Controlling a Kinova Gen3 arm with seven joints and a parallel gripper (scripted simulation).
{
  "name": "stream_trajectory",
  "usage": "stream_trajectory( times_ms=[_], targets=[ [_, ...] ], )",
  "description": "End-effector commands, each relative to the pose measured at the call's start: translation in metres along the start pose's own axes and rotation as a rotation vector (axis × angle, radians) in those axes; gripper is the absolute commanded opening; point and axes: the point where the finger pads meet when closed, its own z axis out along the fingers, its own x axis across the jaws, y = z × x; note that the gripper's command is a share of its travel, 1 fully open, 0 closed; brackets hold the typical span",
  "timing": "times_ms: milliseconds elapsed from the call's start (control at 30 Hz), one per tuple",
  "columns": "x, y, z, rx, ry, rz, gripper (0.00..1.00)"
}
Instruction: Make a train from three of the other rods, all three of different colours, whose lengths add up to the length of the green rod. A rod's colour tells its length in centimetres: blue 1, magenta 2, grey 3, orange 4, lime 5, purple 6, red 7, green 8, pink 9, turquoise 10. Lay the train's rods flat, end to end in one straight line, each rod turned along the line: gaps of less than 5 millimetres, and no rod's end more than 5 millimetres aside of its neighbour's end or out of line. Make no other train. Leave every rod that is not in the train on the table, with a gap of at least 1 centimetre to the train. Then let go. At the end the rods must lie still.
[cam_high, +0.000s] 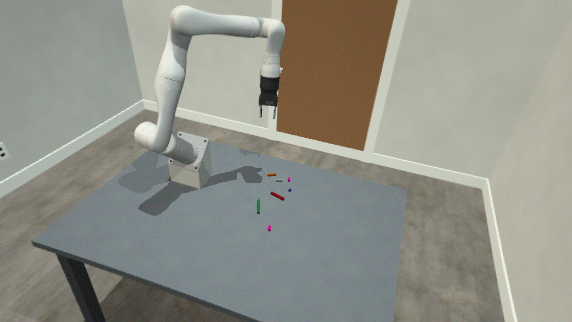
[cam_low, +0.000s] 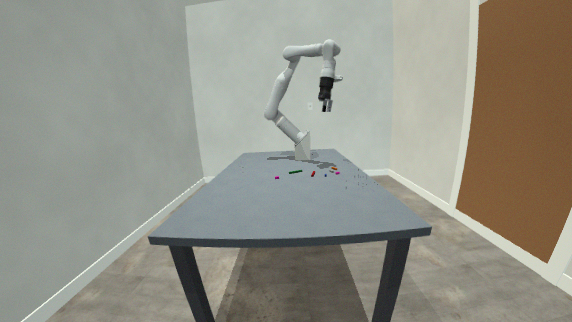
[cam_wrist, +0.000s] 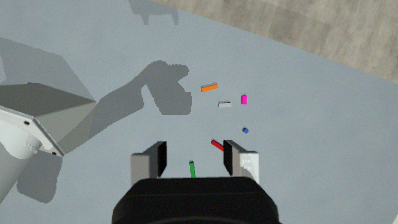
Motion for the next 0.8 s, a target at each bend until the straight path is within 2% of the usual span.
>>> stream_trajectory(
  times_ms=[0,100,233,600,667,767],
  targets=[
    [0.0,-0.004,0.009,0.001,-0.011,0.032,1.0],
    [0.001,-0.007,0.013,0.006,-0.015,0.053,1.0],
    [0.004,-0.019,0.032,0.027,-0.035,0.157,1.0],
    [0.017,-0.055,0.108,0.091,-0.112,0.622,1.0],
    [0.017,-0.055,0.108,0.091,-0.112,0.622,1.0],
    [0.022,-0.061,0.132,0.104,-0.133,0.784,1.0]
  ],
)
